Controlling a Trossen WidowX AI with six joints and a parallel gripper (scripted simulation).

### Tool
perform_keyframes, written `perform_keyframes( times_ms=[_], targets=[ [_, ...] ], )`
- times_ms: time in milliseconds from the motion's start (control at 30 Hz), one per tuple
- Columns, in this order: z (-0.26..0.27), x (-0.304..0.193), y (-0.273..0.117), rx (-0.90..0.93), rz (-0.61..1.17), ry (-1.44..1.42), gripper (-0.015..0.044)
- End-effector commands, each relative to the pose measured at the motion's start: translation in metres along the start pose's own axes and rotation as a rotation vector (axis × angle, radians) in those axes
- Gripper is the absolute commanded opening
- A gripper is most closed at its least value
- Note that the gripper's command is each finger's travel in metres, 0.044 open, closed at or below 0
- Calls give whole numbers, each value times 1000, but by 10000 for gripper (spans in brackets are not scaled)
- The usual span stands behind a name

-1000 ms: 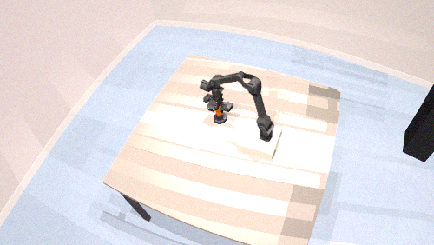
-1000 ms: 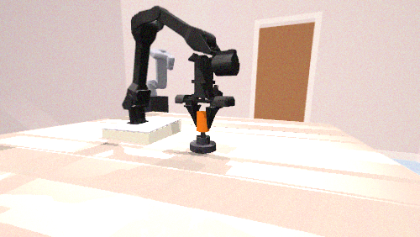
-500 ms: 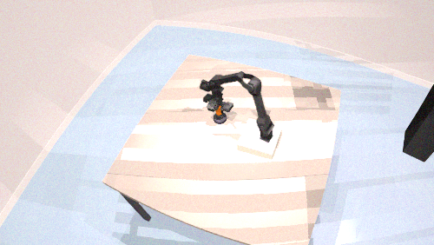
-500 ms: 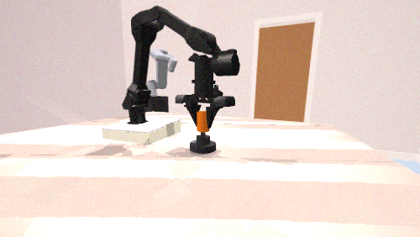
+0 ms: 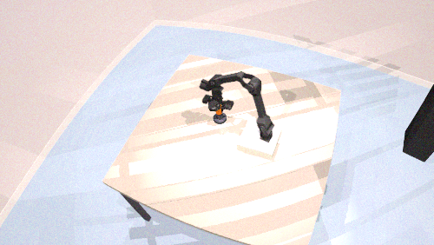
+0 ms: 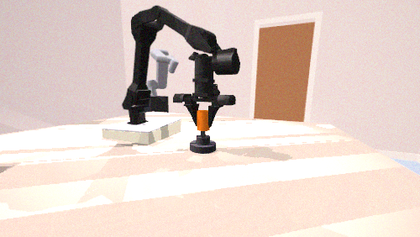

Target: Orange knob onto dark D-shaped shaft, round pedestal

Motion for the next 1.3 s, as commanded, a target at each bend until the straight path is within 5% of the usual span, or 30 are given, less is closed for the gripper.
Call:
perform_keyframes(
  times_ms=[0,1000,1267],
  targets=[
    [0,0,1,-1,2,-41,0],
    [0,0,-1,-1,2,-41,0],
    [-1,0,-1,-1,2,-250,0]
  ],
)
Point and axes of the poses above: the point midway between the two fingers, 35 mm back from their tips, its own y axis out along the fingers, its own z axis across the jaws, x = y × z, the point moved 8 cm from there along -y, back along the fingers, and after that the axes turned 1 degree about -y, right-handed, at the moved point
